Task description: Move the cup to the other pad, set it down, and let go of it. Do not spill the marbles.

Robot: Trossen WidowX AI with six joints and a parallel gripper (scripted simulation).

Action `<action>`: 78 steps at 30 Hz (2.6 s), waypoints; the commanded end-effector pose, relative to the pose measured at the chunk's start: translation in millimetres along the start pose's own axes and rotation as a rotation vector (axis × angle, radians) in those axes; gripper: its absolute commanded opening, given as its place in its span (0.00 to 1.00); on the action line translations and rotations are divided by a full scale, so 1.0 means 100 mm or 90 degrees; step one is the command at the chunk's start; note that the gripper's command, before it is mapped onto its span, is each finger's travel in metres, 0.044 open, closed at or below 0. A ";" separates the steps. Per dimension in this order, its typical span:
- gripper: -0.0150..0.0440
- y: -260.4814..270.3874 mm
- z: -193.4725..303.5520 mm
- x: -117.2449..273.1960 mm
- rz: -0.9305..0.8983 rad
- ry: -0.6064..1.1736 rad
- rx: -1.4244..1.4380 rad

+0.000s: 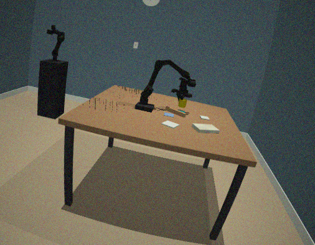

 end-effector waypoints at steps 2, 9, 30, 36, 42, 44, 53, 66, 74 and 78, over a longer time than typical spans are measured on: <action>0.25 0.00 -0.01 -0.08 -0.002 -0.001 -0.003; 0.25 0.00 -0.01 -0.18 -0.002 -0.001 -0.003; 0.25 0.01 -0.01 -0.42 -0.001 0.001 0.000; 0.25 0.01 -0.01 -0.42 -0.001 0.001 0.000; 0.30 0.01 -0.01 -0.42 -0.001 0.001 0.000; 0.39 0.01 -0.01 -0.42 -0.001 0.001 0.000; 0.50 0.01 -0.01 -0.42 -0.001 0.001 0.000; 0.50 0.00 -0.02 -0.27 -0.001 0.000 -0.001; 0.50 0.00 -0.02 -0.16 -0.001 0.000 -0.001; 0.50 0.00 -0.02 -0.10 -0.001 0.000 -0.002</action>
Point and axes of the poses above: the point midway between the two fingers, 35 mm back from their tips, its own x axis back along the fingers, its own y axis across the jaws, z = x × y, the point moved 1 cm from there along x, back along the fingers, and after that the axes turned 11 degrees about -x, right-handed, at the moved point
